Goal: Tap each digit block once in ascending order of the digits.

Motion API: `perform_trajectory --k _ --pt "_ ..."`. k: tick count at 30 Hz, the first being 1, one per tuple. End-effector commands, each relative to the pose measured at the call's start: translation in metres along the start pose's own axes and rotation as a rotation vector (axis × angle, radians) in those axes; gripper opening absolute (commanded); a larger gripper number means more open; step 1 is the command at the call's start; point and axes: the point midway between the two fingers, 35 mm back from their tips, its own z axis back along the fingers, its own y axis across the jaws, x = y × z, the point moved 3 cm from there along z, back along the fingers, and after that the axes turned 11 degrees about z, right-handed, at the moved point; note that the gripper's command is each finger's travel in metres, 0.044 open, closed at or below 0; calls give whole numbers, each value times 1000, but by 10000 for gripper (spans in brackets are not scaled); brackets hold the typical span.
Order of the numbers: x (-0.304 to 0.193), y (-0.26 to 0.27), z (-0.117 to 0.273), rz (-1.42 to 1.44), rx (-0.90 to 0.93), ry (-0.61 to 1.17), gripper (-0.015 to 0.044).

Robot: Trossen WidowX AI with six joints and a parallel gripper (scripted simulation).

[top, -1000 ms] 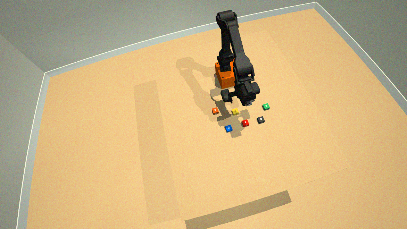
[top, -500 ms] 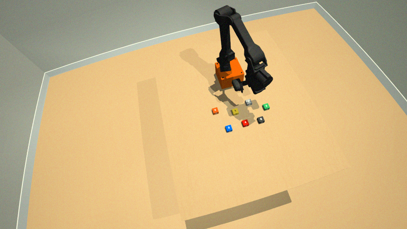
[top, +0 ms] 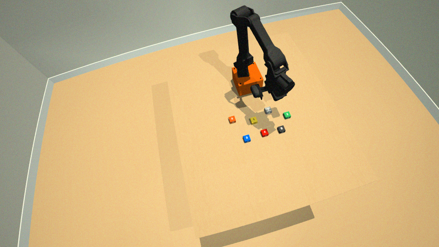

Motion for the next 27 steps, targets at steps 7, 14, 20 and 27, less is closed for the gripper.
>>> perform_trajectory --k 7,14,20,27 --pt "76 70 3 -3 6 -8 400" --pt "81 77 2 -3 7 -8 400" --pt "81 77 2 -3 7 -8 400" --pt "81 77 2 -3 7 -8 400"
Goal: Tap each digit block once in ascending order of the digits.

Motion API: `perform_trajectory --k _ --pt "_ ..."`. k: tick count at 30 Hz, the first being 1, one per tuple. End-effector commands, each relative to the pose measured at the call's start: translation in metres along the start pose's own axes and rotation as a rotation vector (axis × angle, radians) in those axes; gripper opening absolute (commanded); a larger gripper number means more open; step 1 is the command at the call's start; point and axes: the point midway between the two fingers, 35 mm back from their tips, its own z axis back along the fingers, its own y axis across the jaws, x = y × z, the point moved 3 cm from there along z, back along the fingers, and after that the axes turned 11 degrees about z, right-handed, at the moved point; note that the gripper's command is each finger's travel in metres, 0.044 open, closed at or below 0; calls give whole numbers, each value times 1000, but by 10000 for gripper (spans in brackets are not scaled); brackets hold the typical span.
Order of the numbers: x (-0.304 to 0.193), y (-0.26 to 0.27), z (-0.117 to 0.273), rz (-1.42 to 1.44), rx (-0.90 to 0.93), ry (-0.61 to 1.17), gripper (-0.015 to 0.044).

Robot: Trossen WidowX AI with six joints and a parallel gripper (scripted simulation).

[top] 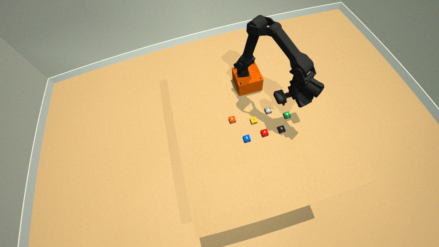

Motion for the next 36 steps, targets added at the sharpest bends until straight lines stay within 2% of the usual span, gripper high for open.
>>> perform_trajectory --k 1,7,11,14,36 --pt "1 1 0 -5 0 -1 400" --pt "9 -6 1 -5 0 -1 400" --pt "53 -53 2 -4 -4 -5 400" --pt "67 -74 2 -4 -6 -6 400" --pt "67 -74 2 -4 -6 -6 400"
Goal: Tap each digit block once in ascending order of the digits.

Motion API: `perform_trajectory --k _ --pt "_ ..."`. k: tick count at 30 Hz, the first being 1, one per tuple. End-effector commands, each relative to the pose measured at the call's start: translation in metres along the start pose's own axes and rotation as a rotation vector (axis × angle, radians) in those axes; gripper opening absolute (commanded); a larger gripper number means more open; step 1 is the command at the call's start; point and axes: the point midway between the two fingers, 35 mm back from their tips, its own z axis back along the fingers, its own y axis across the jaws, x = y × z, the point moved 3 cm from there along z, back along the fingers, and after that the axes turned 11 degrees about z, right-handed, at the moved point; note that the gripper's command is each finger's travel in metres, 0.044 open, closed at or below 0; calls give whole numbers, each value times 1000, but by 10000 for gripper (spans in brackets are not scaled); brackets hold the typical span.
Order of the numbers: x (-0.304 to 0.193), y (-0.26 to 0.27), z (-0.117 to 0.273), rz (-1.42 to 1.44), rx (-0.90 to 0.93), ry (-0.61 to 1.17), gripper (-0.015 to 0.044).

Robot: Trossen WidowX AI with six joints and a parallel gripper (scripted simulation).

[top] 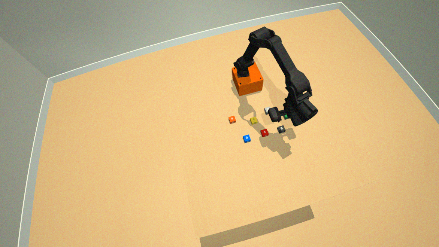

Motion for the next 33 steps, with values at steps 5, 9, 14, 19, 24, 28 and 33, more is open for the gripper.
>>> perform_trajectory --k 5,9,14,19,24,28,33 --pt "-17 -60 0 5 -5 2 400" --pt "-35 -98 0 5 -8 4 400" --pt "-35 -98 0 5 -8 4 400" --pt "-35 -98 0 5 -8 4 400" --pt "-35 -98 0 5 -8 4 400" --pt "-35 -98 0 5 -8 4 400" --pt "-35 -103 0 -1 -4 2 400"
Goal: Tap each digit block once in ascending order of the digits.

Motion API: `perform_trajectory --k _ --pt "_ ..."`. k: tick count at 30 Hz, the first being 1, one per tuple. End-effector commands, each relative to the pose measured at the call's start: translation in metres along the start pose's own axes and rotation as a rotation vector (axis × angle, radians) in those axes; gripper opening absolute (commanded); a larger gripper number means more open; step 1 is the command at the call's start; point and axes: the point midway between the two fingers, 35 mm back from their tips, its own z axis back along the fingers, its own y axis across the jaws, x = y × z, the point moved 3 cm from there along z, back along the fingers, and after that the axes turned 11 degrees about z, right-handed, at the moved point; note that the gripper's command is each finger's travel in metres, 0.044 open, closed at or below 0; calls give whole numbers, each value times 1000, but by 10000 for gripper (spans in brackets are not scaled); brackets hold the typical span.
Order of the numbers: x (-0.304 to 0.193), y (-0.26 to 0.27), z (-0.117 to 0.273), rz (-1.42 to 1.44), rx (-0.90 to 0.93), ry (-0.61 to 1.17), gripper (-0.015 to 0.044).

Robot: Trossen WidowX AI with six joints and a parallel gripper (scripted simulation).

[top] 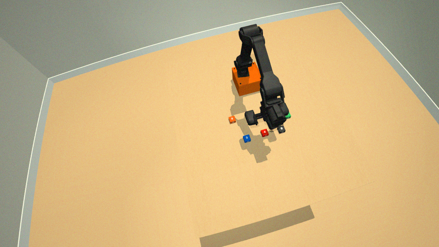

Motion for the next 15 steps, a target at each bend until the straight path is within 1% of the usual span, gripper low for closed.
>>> perform_trajectory --k 1,6,8,15 --pt "0 -12 1 -5 7 -8 400" --pt "-9 -71 2 0 -3 -6 400" --pt "-13 -87 2 3 -6 -4 400" --pt "-15 -92 2 4 -7 -4 400"
